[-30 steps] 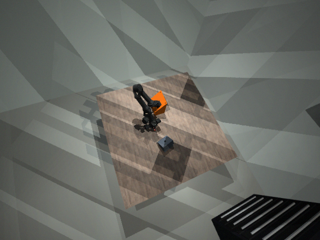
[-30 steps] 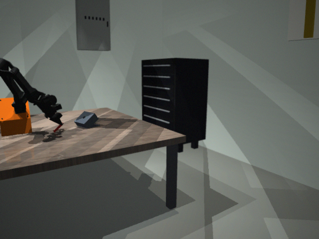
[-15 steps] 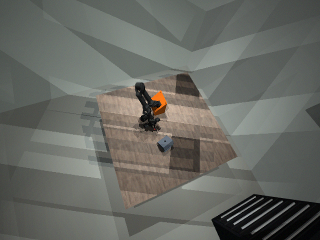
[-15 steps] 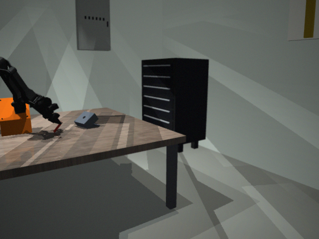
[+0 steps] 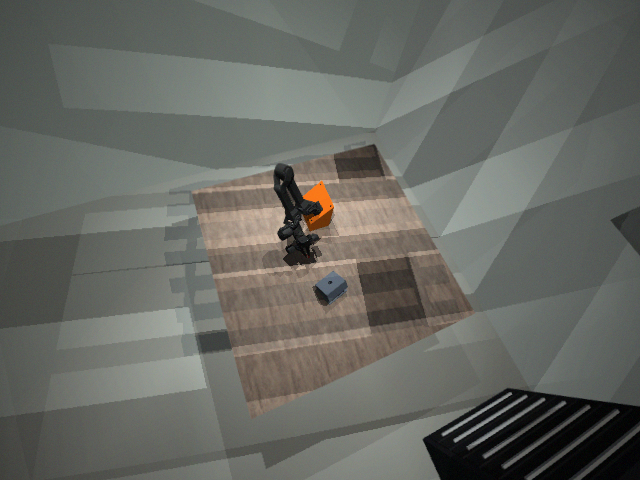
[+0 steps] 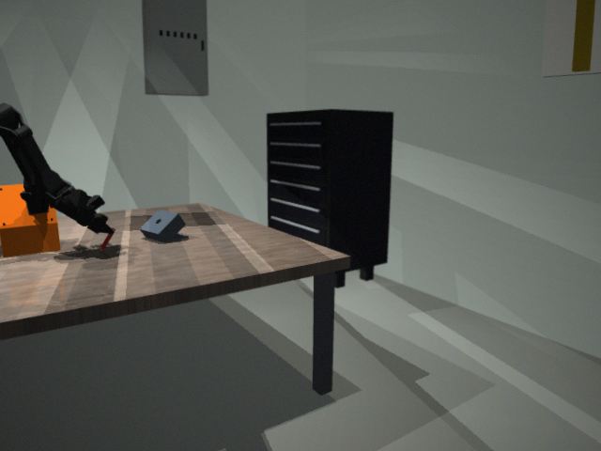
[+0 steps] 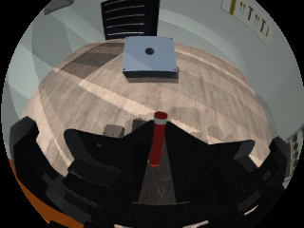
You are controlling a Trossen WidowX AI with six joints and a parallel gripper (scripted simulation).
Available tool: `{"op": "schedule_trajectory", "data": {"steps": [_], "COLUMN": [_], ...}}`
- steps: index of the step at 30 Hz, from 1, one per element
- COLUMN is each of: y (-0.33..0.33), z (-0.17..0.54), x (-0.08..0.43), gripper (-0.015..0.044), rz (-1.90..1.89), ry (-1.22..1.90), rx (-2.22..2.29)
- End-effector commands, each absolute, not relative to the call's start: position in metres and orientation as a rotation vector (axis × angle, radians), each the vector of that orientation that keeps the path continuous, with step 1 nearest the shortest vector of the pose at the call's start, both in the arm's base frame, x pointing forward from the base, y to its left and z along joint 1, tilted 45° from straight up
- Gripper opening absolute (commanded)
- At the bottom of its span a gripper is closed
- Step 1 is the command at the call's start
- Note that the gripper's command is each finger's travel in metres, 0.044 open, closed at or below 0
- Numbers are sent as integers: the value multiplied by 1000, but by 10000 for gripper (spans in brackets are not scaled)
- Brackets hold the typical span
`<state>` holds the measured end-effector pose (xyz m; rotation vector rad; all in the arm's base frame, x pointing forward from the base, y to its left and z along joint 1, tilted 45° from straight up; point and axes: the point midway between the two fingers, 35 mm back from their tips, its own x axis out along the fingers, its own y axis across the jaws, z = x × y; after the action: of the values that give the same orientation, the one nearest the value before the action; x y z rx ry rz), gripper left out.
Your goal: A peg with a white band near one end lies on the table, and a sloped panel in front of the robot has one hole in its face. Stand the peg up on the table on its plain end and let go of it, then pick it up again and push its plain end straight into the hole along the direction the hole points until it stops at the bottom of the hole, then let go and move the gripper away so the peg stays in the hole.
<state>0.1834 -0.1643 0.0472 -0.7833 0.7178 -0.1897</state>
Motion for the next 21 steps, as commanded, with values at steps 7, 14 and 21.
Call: {"op": "schedule_trajectory", "data": {"steps": [7,14,21], "y": [-163,-163,-163], "z": [48,48,49], "x": [177,172,167], "gripper": [51,51,51], "rz": [-150,-125,-101], "ry": [633,576,519], "rx": [-789,-791,-792]}}
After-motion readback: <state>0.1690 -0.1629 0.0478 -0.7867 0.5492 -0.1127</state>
